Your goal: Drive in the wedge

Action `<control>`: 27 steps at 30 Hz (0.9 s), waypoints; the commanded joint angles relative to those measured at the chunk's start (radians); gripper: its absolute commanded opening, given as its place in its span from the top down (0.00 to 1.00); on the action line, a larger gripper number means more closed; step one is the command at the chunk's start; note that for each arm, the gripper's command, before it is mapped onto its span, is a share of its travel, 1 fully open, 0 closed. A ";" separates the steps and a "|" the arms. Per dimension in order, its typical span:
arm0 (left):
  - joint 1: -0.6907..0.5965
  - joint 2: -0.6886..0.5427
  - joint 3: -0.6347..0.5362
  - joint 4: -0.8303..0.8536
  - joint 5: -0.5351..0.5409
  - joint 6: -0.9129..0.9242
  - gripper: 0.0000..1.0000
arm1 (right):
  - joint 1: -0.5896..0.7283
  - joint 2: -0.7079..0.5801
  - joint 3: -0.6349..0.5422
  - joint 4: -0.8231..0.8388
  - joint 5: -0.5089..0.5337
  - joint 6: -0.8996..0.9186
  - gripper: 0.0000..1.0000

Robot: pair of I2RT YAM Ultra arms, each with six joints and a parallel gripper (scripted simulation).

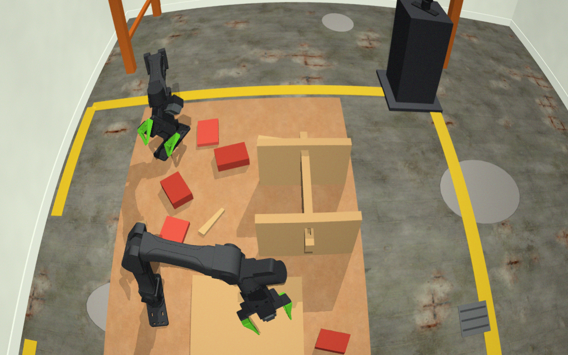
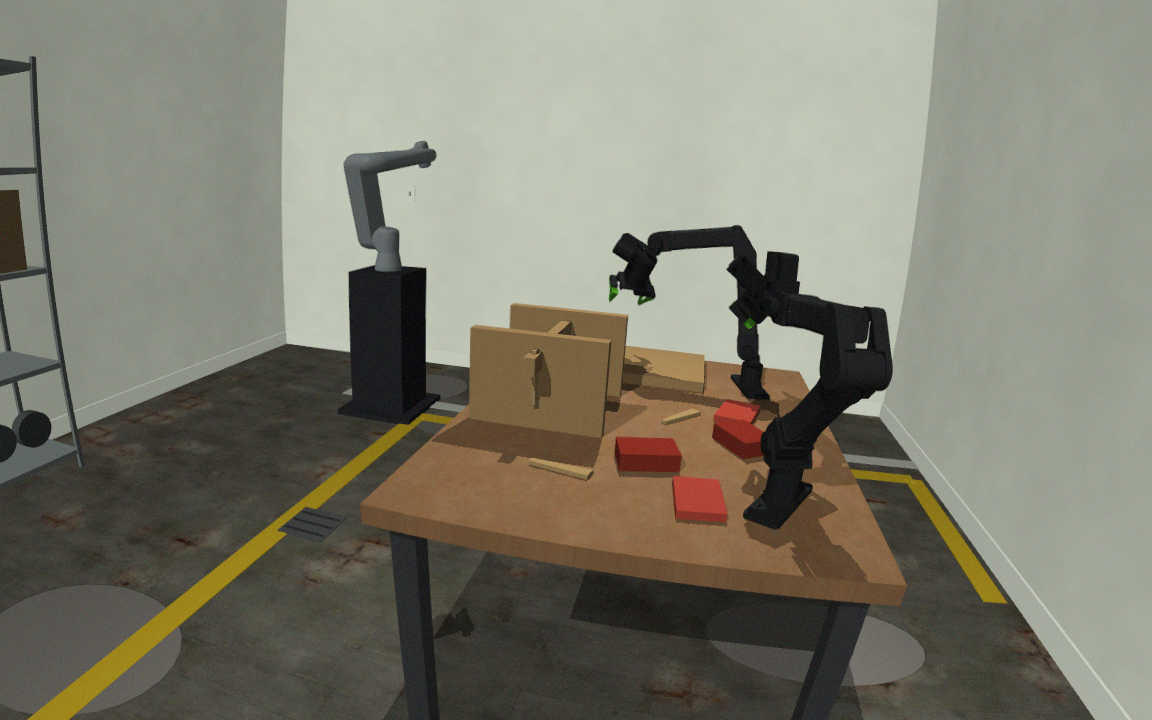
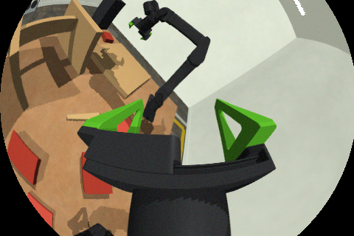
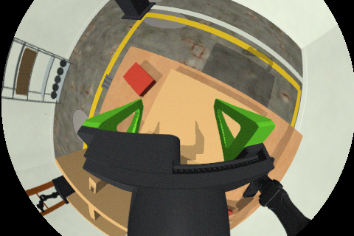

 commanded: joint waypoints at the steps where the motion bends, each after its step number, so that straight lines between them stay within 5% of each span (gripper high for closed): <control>1: 0.062 0.024 0.062 -0.015 -0.019 0.118 0.00 | 0.025 -0.070 -0.045 0.113 -0.053 -0.118 0.00; 27: 0.473 0.137 0.222 -0.029 -0.081 0.548 0.00 | 0.180 -0.414 -0.302 0.573 -0.317 -0.579 0.00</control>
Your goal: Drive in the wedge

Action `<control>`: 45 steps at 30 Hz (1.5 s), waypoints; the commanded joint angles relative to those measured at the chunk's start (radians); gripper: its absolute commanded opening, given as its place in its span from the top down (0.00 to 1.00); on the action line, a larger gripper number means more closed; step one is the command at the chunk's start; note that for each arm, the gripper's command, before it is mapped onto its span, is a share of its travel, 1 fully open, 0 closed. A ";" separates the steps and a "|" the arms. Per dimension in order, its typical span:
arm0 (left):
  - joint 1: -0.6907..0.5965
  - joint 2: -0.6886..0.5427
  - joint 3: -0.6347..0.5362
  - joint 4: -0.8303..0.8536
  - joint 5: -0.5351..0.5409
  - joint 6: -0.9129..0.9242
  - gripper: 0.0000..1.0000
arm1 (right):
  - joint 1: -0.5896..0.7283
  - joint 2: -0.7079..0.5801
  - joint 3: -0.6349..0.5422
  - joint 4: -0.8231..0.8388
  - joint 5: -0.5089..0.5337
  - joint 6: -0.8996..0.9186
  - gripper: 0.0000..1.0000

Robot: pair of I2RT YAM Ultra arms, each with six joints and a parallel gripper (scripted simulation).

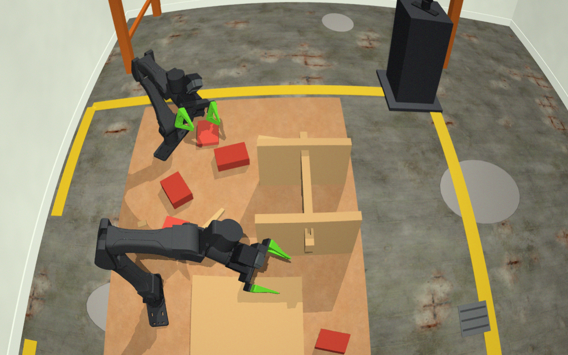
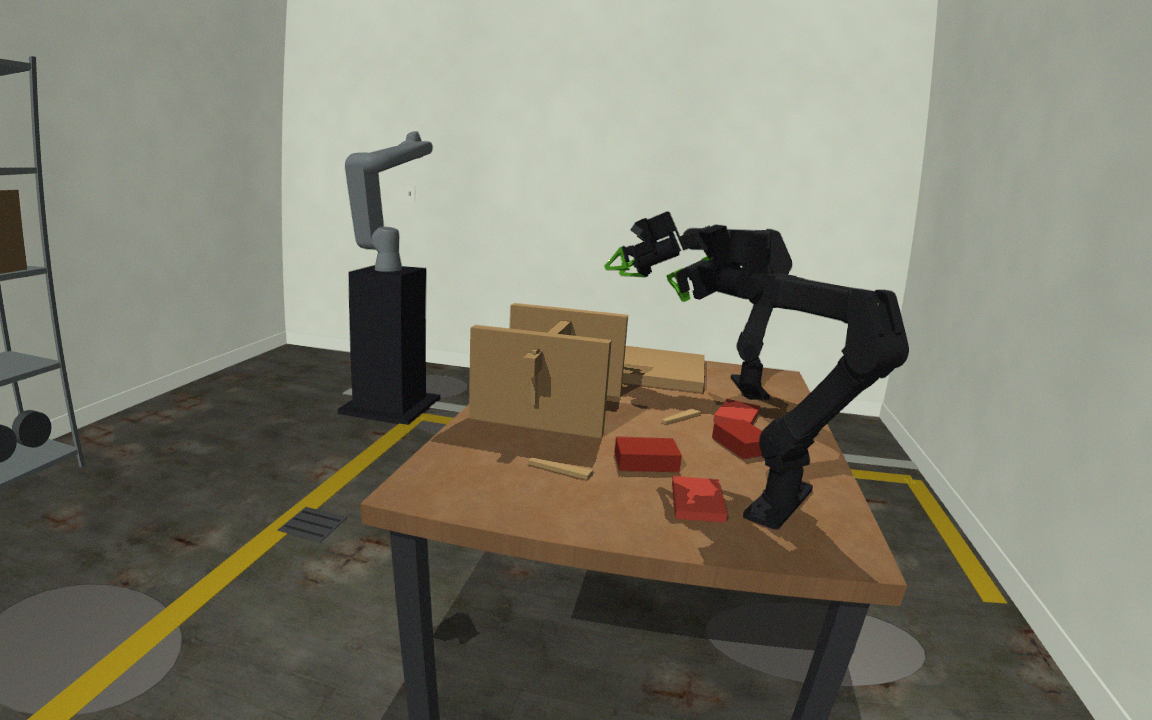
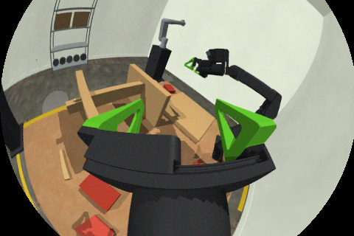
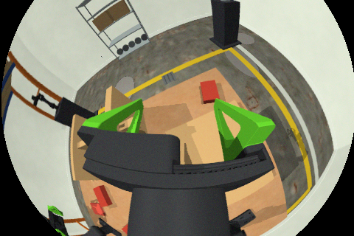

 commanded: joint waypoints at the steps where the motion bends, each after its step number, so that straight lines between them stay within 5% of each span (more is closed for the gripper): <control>1: 0.060 0.020 0.061 -0.006 -0.023 0.098 0.00 | 0.033 -0.067 -0.047 0.090 -0.059 -0.104 0.00; 22: 0.384 0.113 0.188 -0.032 -0.060 0.430 0.00 | 0.154 -0.326 -0.249 0.436 -0.261 -0.457 0.00; 30: 0.401 0.102 0.194 0.003 -0.064 0.392 0.00 | 0.160 -0.346 -0.194 0.404 -0.256 -0.415 0.00; 31: 0.380 0.102 0.194 0.000 -0.061 0.393 0.41 | 0.152 -0.328 -0.217 0.403 -0.249 -0.417 0.00; 45: 0.378 0.107 0.202 -0.001 -0.062 0.395 0.41 | 0.164 -0.306 -0.228 0.399 -0.237 -0.428 0.00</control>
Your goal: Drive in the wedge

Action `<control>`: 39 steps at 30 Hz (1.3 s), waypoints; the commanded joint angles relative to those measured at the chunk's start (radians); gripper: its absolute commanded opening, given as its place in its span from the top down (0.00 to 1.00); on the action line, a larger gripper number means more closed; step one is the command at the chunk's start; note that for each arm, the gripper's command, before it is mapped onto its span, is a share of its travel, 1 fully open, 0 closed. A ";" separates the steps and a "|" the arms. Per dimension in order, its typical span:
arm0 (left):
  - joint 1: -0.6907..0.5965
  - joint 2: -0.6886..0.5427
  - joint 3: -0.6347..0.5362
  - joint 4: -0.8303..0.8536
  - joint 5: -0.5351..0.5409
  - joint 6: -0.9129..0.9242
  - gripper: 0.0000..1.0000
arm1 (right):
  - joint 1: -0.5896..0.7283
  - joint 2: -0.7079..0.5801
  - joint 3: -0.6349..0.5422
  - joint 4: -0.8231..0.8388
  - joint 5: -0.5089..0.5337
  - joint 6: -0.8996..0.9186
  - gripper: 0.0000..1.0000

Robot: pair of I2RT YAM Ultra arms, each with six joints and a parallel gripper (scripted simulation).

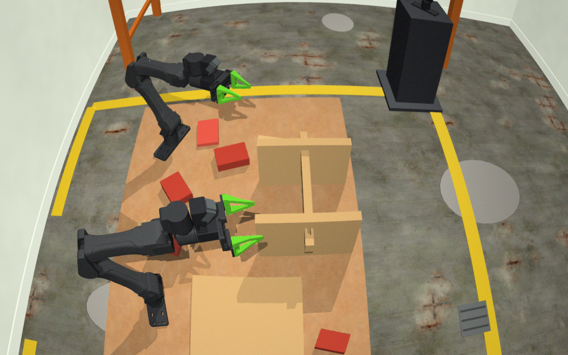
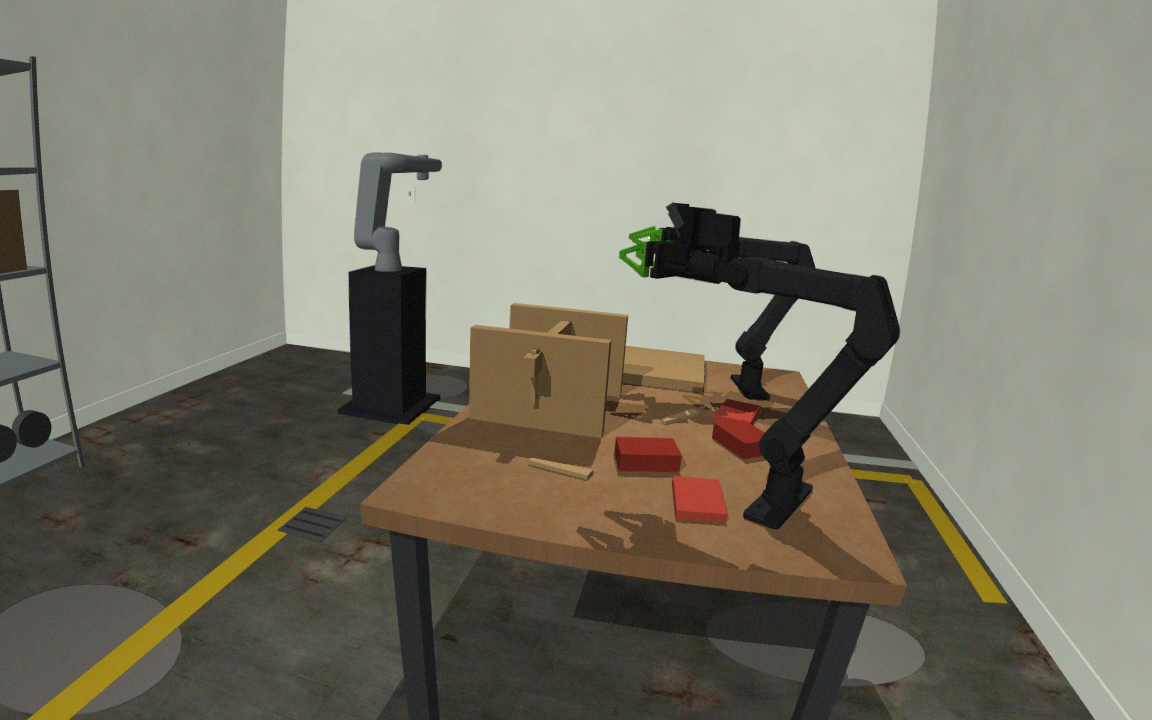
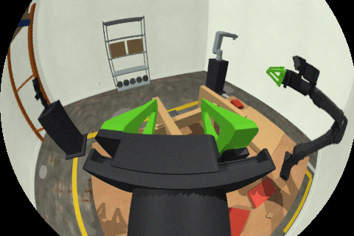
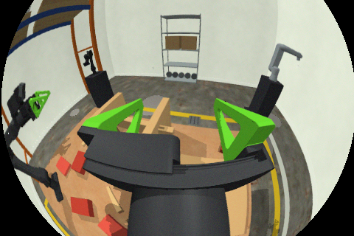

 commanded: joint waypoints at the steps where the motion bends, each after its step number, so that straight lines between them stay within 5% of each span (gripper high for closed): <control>1: -0.007 -0.001 0.049 0.019 -0.002 -0.001 0.41 | 0.011 0.009 0.005 -0.010 0.008 -0.009 0.00; 2: -0.007 -0.001 0.049 0.019 -0.002 -0.001 0.41 | 0.011 0.009 0.005 -0.010 0.008 -0.009 0.00; 3: -0.003 -0.003 0.039 0.011 -0.003 0.000 0.41 | 0.005 0.002 0.005 -0.010 0.005 -0.004 0.42; 22: -0.014 0.037 0.060 -0.042 -0.013 -0.017 0.41 | 0.016 0.036 0.048 -0.038 0.016 0.017 0.42; 39: -0.022 0.339 0.446 -0.445 -0.099 -0.148 0.41 | 0.092 0.302 0.375 -0.421 0.101 0.147 0.42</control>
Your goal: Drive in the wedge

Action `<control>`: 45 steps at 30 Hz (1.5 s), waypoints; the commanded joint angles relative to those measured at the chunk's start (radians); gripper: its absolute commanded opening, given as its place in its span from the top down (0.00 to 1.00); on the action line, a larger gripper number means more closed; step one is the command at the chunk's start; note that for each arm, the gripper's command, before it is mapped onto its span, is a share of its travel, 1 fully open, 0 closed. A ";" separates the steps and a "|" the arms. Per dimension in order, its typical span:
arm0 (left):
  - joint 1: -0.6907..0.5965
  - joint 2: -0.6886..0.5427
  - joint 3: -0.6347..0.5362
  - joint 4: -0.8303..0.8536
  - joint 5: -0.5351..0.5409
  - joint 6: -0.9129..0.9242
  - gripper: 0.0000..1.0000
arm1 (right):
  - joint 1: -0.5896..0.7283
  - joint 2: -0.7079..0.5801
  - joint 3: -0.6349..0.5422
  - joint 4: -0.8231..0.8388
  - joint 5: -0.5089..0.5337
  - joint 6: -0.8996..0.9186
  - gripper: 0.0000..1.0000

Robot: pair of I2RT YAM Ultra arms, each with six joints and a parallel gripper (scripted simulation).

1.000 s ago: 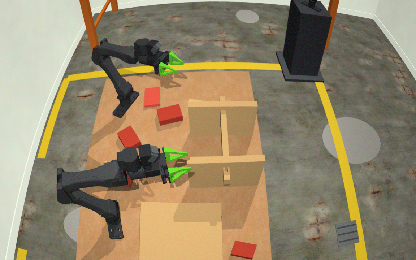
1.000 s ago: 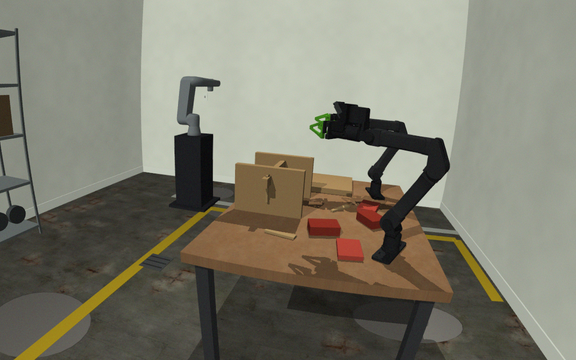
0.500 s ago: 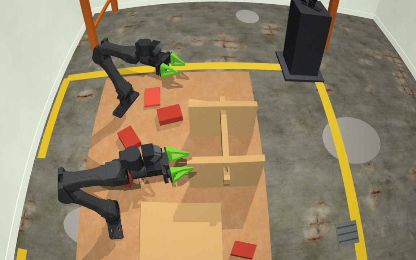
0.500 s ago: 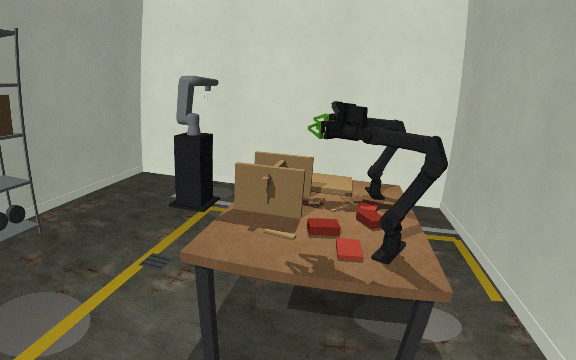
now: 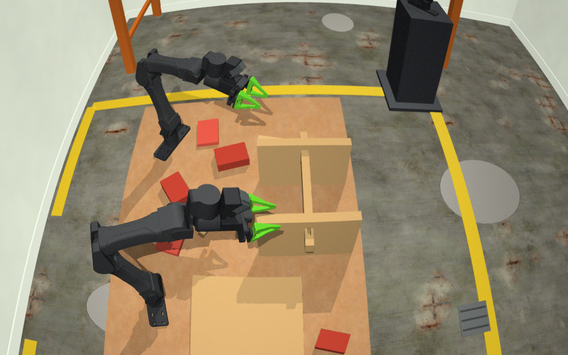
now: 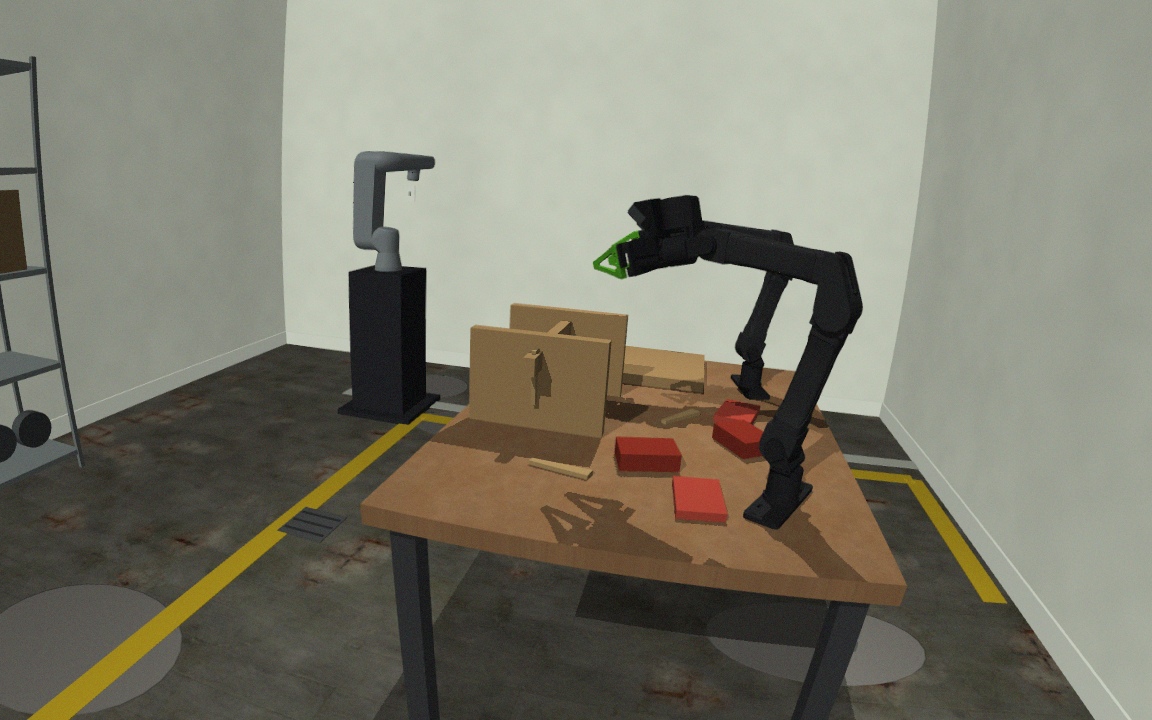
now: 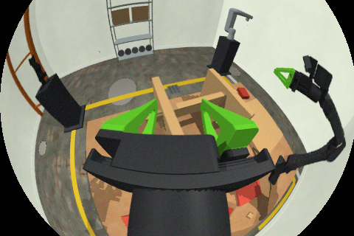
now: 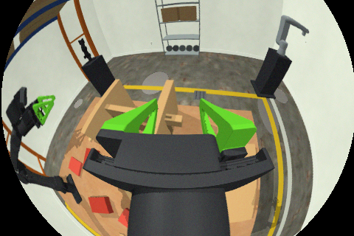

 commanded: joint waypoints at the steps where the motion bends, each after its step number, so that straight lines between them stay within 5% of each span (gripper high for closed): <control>1: -0.018 0.079 0.123 -0.156 -0.038 -0.054 0.41 | 0.033 0.077 0.114 -0.154 0.039 0.057 0.42; 3: -0.018 0.135 0.127 -0.252 -0.060 -0.077 0.41 | 0.050 0.129 0.182 -0.224 0.058 0.081 0.42; 6: -0.022 0.202 0.294 -0.337 -0.078 -0.113 0.41 | 0.076 0.212 0.222 -0.342 0.086 0.113 0.42; 9: -0.020 0.314 0.258 -0.436 -0.105 -0.140 0.41 | 0.099 0.278 0.386 -0.422 0.104 0.152 0.42; 12: -0.028 0.372 0.435 -0.554 -0.125 -0.183 0.41 | 0.125 0.382 0.383 -0.537 0.133 0.181 0.42; 14: -0.028 0.372 0.435 -0.554 -0.125 -0.183 0.41 | 0.125 0.382 0.383 -0.537 0.133 0.181 0.42; 16: 0.000 0.465 0.500 -0.559 -0.112 -0.178 0.41 | 0.102 0.408 0.519 -0.516 0.099 0.179 0.42; 28: -0.030 0.717 0.823 -0.852 -0.179 -0.271 0.41 | 0.185 0.640 0.809 -0.792 0.169 0.269 0.42; 45: -0.035 0.895 1.169 -1.041 -0.214 -0.334 0.41 | 0.233 0.833 1.054 -1.009 0.217 0.339 0.42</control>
